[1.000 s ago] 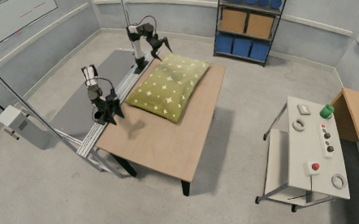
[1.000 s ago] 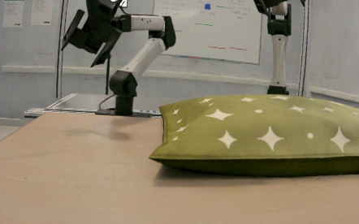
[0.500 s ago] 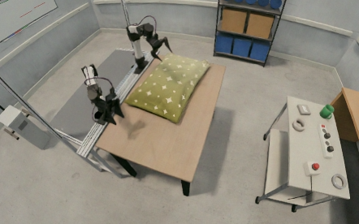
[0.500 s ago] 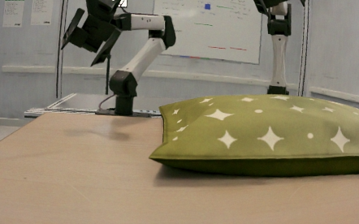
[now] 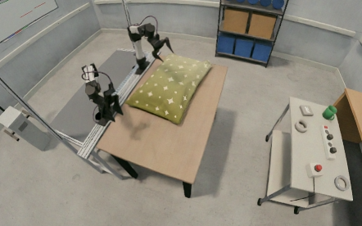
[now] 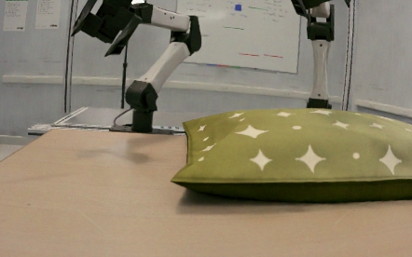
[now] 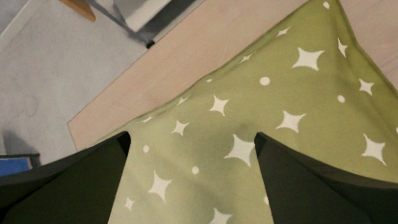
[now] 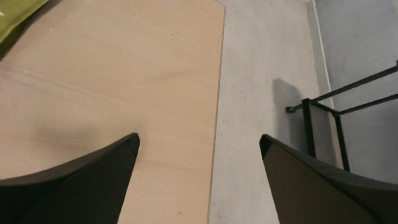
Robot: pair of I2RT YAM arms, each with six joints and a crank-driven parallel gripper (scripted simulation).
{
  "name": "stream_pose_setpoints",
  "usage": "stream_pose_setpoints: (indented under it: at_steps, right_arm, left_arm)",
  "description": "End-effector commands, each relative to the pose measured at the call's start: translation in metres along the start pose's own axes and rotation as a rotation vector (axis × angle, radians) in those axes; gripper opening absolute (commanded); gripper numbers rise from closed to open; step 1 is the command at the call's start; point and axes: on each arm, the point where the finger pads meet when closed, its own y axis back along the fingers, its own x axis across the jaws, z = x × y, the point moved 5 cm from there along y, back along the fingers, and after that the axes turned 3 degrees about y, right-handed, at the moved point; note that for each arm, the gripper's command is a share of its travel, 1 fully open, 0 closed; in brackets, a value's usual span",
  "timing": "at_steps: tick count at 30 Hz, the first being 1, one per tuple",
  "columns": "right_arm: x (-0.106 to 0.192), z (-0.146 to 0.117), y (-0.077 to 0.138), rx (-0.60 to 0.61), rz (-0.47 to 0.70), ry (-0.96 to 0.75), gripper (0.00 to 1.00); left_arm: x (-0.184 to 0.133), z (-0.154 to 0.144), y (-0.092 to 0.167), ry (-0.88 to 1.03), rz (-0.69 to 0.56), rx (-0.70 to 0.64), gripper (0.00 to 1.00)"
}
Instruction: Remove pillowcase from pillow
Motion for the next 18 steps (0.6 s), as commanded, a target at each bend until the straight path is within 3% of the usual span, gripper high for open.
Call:
stream_pose_setpoints:
  at_steps: [1, 18]
  right_arm:
    - [-0.011, 0.014, 0.006, -0.005, -0.008, 0.012, 1.00]
    - [-0.029, 0.043, 0.016, -0.004, -0.008, 0.012, 1.00]
  left_arm:
    - [0.003, 0.005, 0.005, 0.007, 0.009, -0.020, 1.00]
    - [0.003, 0.005, 0.005, 0.007, 0.009, -0.020, 1.00]
